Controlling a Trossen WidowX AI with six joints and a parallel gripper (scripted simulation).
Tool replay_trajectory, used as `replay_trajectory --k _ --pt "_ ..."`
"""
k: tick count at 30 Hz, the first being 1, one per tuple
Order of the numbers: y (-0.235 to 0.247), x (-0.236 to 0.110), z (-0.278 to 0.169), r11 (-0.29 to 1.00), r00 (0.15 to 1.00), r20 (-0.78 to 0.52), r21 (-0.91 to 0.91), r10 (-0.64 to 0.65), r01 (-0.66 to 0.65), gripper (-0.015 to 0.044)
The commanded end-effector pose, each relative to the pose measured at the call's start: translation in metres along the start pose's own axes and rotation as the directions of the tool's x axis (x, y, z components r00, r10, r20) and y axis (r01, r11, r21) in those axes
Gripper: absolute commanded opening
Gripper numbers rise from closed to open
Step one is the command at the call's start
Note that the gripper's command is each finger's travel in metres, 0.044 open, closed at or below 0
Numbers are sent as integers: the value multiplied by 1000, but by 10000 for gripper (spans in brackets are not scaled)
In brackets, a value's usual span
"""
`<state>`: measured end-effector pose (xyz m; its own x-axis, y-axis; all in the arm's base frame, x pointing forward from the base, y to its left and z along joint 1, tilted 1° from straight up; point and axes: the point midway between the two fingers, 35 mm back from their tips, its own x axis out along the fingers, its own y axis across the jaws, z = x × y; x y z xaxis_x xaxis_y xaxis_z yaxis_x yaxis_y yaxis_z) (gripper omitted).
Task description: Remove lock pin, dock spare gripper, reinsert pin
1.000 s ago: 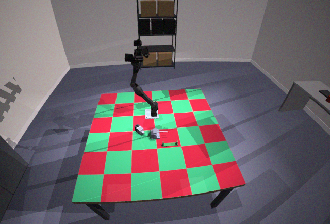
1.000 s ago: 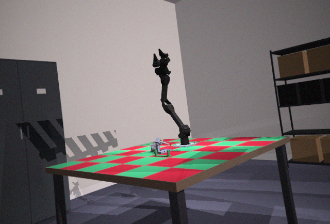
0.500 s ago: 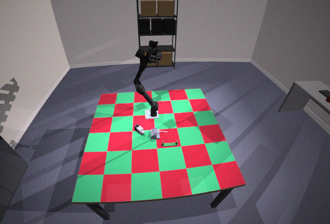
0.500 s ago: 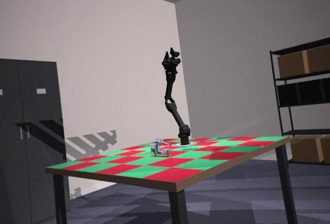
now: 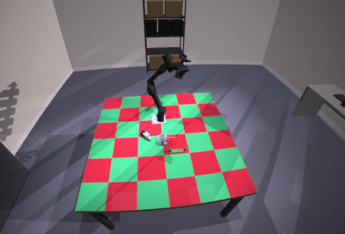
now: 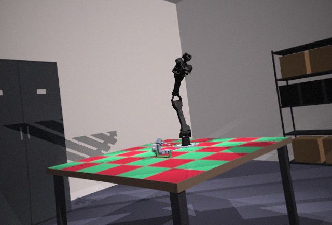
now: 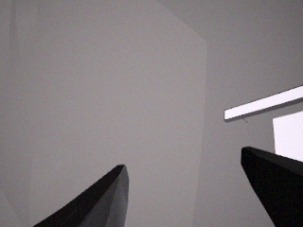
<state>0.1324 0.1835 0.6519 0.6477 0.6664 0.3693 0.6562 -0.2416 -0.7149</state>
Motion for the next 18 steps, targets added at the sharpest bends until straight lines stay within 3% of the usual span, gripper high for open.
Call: replay_trajectory --k 1,9,18 --pt "40 24 35 990 987 90 17 134 -137 300" --pt "127 47 81 903 889 216 62 404 -426 300" --pt "233 42 115 661 662 323 132 676 -739 300"
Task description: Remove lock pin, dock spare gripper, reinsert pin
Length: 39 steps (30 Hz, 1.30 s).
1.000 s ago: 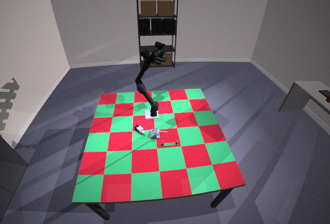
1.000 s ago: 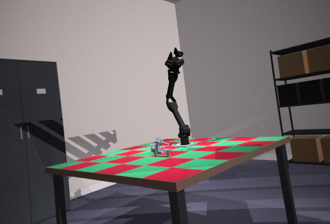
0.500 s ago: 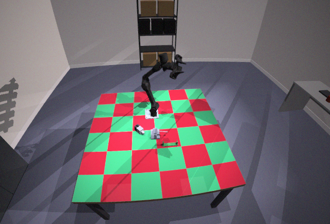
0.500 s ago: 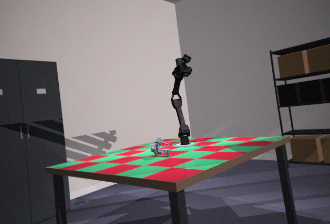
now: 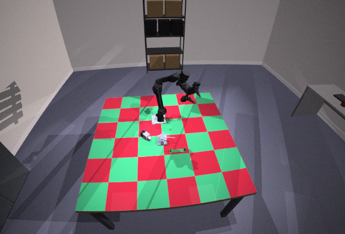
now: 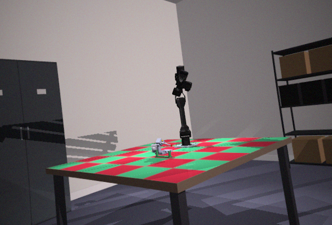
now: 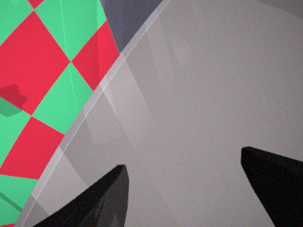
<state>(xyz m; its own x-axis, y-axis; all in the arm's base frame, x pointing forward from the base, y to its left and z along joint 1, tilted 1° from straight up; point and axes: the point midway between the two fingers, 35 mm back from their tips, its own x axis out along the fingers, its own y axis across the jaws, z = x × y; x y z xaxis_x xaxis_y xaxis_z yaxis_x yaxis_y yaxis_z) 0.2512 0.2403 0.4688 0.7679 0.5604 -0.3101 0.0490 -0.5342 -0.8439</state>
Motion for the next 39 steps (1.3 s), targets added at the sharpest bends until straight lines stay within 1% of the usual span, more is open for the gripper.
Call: replay_trajectory --k 1,4,8,11,15,21,25,27,35,39 --pt "44 27 3 981 985 39 91 170 -173 300" --pt "77 41 3 941 955 66 162 290 -297 300" --pt "122 54 2 853 892 109 262 439 -452 300" --pt "155 58 1 760 828 146 337 541 -556 300" --pt "198 59 1 603 725 205 433 658 -670 300" --pt "256 49 2 309 539 312 557 782 -771 300" --pt "289 36 5 88 404 395 617 825 -782 300" --pt "300 30 6 12 358 424 631 832 -775 300" --pt "302 31 7 2 352 427 633 833 -774 300" --pt "321 40 16 3 352 427 633 833 -774 300"
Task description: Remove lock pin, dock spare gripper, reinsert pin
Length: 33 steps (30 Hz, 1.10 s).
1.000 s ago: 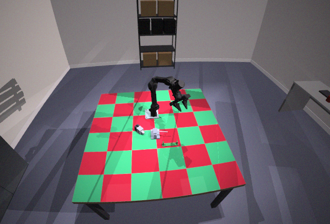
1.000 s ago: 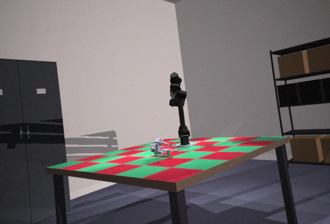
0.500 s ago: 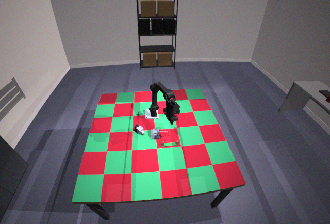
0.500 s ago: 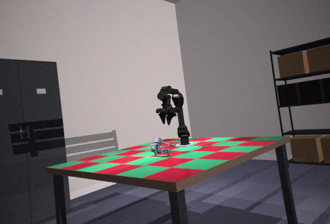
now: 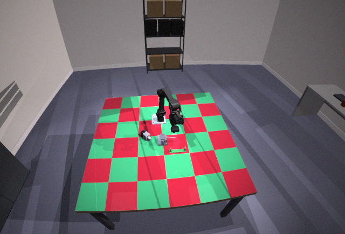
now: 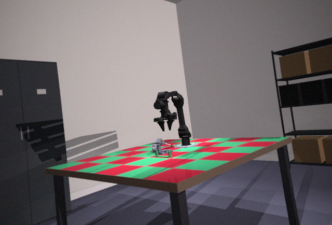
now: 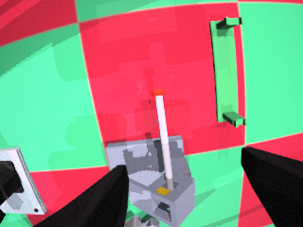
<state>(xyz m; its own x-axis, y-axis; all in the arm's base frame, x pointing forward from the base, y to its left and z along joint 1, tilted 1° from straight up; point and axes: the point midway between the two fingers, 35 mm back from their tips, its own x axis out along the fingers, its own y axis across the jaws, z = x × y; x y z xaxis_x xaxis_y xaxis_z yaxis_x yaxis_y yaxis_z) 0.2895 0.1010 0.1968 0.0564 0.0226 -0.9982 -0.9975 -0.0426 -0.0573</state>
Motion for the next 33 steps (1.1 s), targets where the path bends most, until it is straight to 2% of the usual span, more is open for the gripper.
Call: replay_trajectory --k 1,5,33 --pt "3 26 1 1000 1000 1 8 18 -18 300" --pt "6 61 1 1000 1000 1 8 18 -18 300" --pt "6 103 1 1000 1000 1 8 18 -18 300"
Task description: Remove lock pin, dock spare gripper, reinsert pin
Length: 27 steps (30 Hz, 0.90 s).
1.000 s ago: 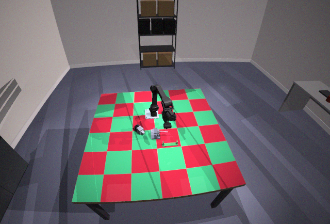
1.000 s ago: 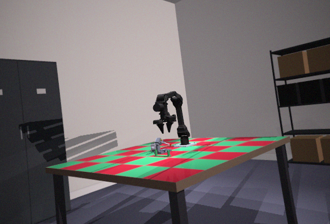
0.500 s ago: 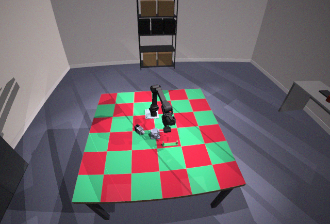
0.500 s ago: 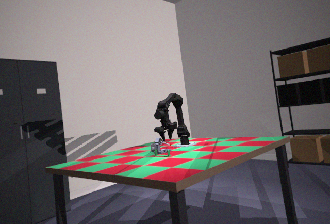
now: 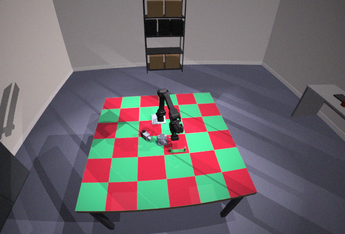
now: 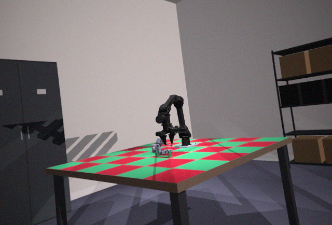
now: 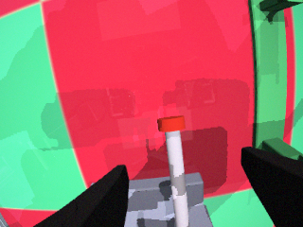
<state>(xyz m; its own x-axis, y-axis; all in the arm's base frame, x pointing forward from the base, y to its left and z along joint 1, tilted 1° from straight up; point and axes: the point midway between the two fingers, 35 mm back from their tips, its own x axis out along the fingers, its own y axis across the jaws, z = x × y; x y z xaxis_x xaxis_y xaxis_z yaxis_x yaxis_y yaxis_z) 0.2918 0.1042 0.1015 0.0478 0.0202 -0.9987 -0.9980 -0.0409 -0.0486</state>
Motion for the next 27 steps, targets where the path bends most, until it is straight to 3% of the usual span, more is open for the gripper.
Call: replay_trajectory --k 1,21,27 --pt "3 9 0 1000 1000 3 6 9 -9 300" --pt "4 27 0 1000 1000 3 6 10 -10 300" --pt "4 27 0 1000 1000 3 6 10 -10 142"
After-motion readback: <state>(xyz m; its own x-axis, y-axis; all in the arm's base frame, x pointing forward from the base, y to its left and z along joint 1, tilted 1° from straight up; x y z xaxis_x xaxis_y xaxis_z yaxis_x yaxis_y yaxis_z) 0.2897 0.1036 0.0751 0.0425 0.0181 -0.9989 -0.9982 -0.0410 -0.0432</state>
